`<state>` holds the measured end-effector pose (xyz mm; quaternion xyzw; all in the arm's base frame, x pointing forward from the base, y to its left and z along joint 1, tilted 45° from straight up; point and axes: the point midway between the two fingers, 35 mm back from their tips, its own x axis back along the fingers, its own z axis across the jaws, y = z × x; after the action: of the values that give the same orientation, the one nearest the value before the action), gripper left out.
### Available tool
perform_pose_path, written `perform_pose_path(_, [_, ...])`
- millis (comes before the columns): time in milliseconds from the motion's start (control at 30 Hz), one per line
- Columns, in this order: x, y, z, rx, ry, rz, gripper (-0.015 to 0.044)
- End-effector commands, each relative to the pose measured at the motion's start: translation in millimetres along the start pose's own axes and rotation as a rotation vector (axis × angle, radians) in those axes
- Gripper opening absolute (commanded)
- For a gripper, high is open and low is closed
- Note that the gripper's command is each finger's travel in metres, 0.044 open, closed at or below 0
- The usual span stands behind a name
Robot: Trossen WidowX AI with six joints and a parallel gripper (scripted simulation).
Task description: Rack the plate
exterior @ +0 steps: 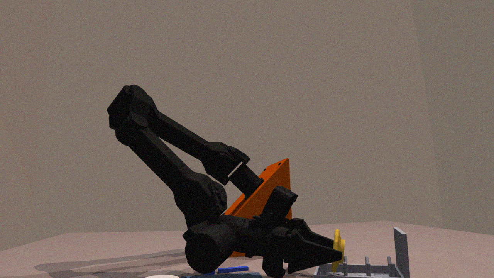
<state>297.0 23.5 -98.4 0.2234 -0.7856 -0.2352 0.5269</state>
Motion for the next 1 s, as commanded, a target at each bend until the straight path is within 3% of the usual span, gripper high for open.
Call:
perform_pose_path(0, [-0.2, 0.2, -0.5, 0.003, -0.001, -0.002, 0.0])
perform_pose_path(333, [0.2, 1.1, -0.3, 0.001, 0.0, -0.001, 0.0])
perform_pose_path(833, [0.0, 0.7, -0.3, 0.004, 0.0, -0.001, 0.0394])
perform_pose_path(967, [0.0, 0.7, -0.3, 0.004, 0.0, -0.001, 0.04])
